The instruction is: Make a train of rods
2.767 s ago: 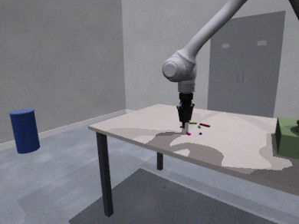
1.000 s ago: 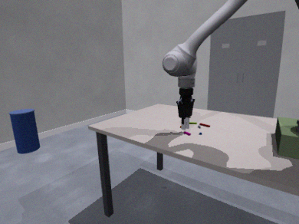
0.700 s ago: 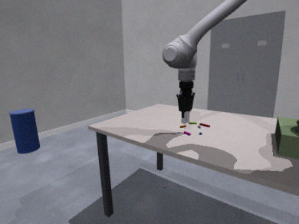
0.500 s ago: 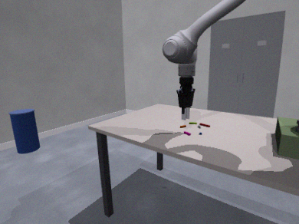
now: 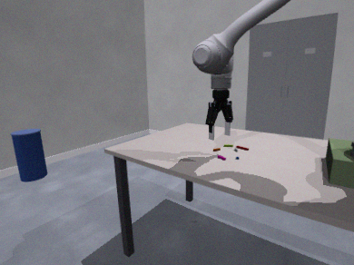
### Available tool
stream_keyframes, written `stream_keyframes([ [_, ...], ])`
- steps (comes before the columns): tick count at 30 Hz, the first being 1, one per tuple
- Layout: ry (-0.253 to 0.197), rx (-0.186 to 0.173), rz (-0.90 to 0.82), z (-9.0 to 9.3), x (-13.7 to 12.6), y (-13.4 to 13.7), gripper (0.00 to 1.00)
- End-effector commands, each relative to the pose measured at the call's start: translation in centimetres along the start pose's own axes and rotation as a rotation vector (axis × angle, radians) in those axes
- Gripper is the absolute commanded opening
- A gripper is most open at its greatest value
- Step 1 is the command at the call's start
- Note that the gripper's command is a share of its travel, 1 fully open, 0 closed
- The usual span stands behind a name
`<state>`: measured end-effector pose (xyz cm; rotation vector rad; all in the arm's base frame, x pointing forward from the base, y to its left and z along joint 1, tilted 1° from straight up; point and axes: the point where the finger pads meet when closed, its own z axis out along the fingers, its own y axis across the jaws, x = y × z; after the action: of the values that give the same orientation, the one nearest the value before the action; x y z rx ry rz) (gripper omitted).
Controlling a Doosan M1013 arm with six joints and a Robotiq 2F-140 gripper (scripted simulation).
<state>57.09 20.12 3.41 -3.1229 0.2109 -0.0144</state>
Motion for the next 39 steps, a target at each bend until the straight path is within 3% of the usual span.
stream_keyframes([
  [1,0.0,0.0,0.0,0.0,0.0,0.0,1.0],
  [10,0.0,0.0,0.009,0.0,0.0,0.2,1.0],
  [12,0.0,0.0,0.159,0.5,0.5,3.2,1.0],
  [20,0.0,0.0,0.41,1.2,0.8,8.1,1.0],
  [22,0.0,0.0,0.41,1.2,0.8,8.1,1.0],
  [23,0.0,0.0,0.508,1.5,0.8,10.0,1.0],
  [32,0.0,0.001,0.758,2.2,0.5,14.7,1.0],
  [33,0.0,0.001,0.758,2.2,0.5,14.7,0.15],
  [39,0.0,0.001,0.758,2.2,0.5,14.7,0.15],
])
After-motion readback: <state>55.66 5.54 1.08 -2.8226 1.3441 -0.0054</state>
